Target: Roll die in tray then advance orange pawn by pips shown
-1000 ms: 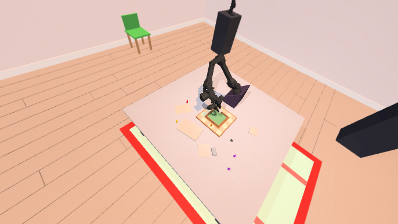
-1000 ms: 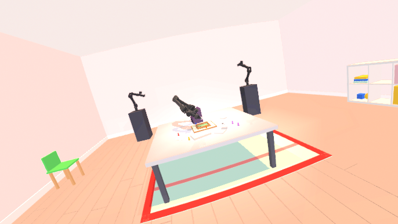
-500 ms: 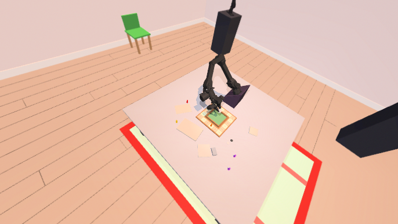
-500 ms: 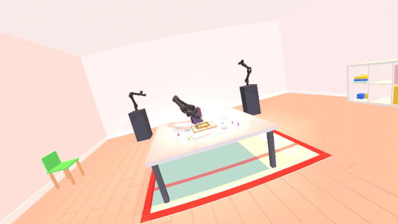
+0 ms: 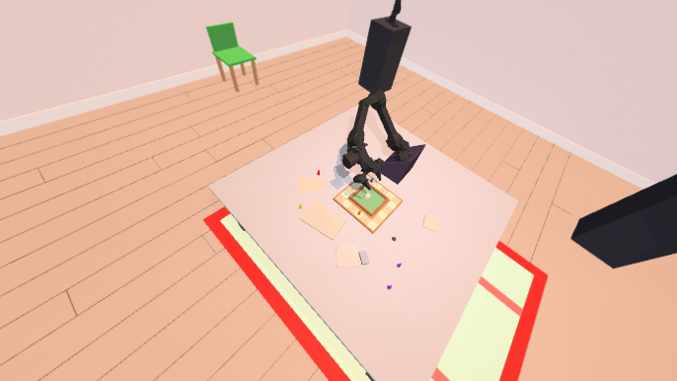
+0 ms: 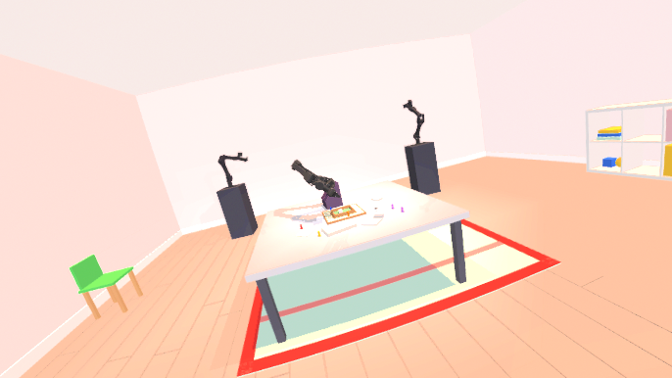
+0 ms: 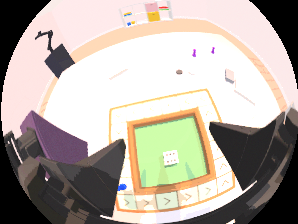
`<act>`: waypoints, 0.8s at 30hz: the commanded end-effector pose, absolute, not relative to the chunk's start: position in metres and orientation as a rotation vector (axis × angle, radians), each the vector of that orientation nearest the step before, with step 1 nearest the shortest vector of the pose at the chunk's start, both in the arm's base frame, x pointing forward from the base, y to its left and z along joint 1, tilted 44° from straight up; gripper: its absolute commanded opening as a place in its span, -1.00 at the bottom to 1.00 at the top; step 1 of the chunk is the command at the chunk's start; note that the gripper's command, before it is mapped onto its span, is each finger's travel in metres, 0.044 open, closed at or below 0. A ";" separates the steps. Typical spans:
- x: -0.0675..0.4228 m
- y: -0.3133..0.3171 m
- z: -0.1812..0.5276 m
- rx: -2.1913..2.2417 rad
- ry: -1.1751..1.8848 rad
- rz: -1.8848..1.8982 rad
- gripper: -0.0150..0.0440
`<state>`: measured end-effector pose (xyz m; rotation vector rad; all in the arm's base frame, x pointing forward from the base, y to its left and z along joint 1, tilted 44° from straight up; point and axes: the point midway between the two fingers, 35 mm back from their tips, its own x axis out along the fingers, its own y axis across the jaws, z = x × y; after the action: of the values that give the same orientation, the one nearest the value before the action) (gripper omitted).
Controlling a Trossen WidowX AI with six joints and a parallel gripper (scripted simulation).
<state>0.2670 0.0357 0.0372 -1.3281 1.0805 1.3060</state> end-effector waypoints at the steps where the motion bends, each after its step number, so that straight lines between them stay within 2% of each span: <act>1: 0.264 0.034 0.016 -1.478 1.314 1.204 1.00; 4: 0.266 0.031 0.003 -1.705 1.495 0.990 1.00; 7: 0.272 0.034 0.001 -1.900 1.549 0.779 1.00; 13: 0.268 0.034 -0.001 -1.849 1.541 0.862 1.00; 15: 0.272 0.035 -0.002 -1.803 1.551 0.798 0.82; 22: 0.309 0.042 -0.006 -1.297 1.554 0.173 0.20; 24: 0.320 0.043 -0.008 -1.141 1.525 0.005 0.19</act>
<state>0.2922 0.0380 -0.0052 -1.4884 1.5808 0.4052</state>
